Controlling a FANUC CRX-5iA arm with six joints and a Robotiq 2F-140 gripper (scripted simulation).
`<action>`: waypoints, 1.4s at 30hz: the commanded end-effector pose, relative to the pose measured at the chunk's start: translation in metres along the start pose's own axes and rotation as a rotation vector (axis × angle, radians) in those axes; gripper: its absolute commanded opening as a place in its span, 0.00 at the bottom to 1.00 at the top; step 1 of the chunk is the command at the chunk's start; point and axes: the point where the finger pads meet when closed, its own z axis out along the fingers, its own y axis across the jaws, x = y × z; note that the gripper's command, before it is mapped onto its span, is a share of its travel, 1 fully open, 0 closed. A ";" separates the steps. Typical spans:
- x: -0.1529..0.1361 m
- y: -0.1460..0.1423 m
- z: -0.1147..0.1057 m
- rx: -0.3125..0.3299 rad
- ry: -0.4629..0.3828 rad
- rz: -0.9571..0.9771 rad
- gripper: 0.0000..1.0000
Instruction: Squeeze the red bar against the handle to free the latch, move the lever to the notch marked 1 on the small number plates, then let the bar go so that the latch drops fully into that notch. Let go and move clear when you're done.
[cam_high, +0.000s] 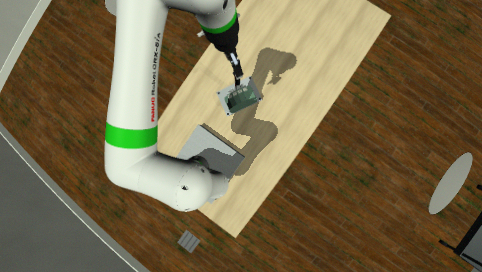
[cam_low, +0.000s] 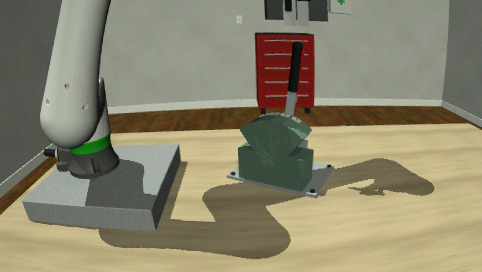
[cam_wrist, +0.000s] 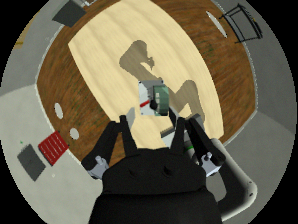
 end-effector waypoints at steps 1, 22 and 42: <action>0.000 0.000 0.002 0.000 0.000 0.000 0.57; 0.000 0.000 0.017 0.000 0.000 0.000 0.57; 0.000 0.000 0.020 0.000 0.000 0.000 0.57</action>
